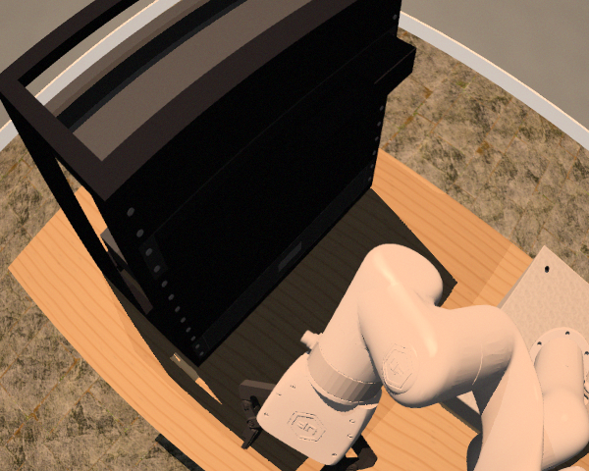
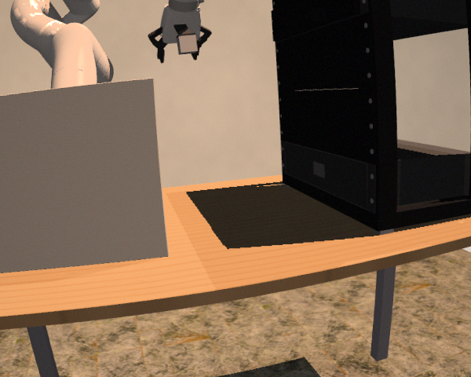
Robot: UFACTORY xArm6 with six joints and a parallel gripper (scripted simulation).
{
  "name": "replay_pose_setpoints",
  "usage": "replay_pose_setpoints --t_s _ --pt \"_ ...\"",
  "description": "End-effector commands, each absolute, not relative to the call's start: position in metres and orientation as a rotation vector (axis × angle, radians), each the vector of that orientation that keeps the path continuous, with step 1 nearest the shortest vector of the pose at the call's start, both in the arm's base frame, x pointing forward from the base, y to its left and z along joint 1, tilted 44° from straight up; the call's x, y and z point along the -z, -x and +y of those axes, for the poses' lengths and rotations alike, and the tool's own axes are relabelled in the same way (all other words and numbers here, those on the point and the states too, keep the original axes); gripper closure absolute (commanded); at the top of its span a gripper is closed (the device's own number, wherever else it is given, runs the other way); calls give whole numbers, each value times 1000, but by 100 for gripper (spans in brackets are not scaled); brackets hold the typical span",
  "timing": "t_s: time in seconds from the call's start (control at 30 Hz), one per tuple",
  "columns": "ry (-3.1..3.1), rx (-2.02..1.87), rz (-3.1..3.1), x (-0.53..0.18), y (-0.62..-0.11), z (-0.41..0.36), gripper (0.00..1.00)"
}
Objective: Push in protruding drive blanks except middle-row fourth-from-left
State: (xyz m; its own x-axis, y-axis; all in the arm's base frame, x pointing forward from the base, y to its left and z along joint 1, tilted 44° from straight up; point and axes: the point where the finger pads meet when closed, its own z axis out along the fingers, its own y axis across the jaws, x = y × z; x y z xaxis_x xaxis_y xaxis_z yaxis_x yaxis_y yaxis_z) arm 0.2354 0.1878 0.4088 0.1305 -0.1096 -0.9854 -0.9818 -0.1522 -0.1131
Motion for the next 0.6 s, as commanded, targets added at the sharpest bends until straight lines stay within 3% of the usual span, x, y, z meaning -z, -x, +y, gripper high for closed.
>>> replay_pose_setpoints --t_s 0.0,0.57 --pt "1329 -1208 1233 -406 -255 180 0" --pt "887 -1357 1467 -388 -306 144 0"
